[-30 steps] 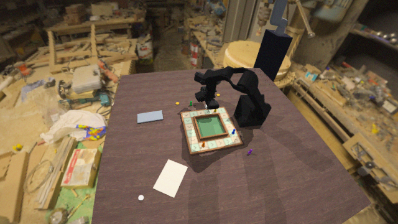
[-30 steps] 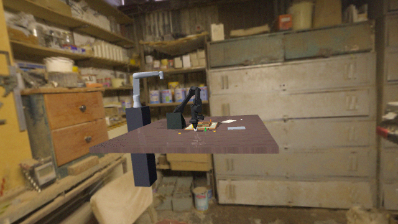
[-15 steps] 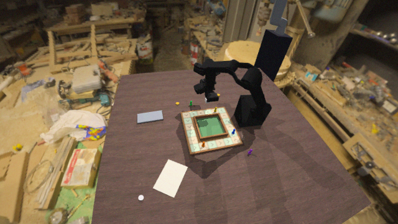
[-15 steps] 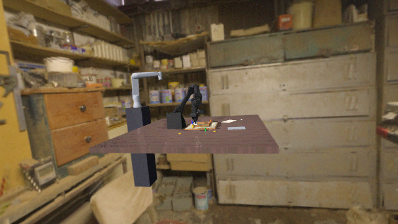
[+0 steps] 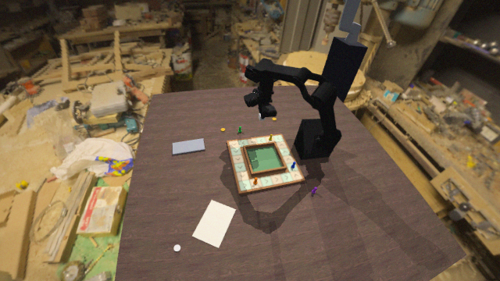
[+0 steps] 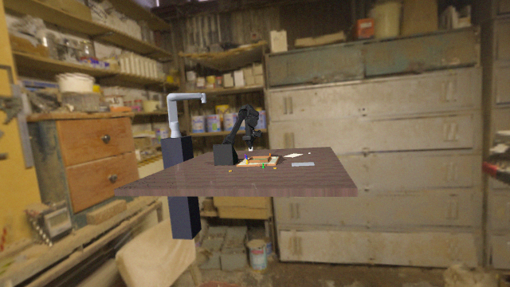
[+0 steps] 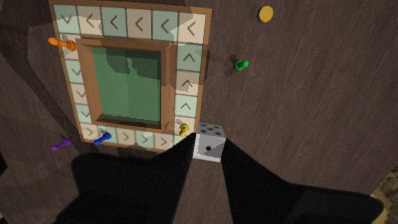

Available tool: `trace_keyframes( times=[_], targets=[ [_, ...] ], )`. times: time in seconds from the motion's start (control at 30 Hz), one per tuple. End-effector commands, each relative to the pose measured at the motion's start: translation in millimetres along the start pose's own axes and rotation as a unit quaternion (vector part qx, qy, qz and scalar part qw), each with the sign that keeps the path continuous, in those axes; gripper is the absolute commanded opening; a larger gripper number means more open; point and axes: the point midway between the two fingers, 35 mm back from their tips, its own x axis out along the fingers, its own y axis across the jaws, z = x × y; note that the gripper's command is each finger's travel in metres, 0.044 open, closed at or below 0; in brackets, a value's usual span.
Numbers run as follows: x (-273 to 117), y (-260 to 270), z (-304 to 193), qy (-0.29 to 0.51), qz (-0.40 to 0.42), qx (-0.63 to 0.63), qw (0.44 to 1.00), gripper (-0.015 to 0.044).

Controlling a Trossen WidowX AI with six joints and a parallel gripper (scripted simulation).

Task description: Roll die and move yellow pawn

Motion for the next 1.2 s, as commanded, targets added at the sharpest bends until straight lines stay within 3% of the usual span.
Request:
trace_keyframes(
  times=[0.0,0.57,1.17],
  targets=[
    [-0.9,10.6,3.7,0.001,-0.003,0.041,0.999,0.0000],
    [9.3,58.6,16.5,-0.001,-0.006,0.277,0.961,0.0000],
    [23.4,109.2,20.6,-0.002,-0.003,0.507,0.862,0.0000]
  ],
)
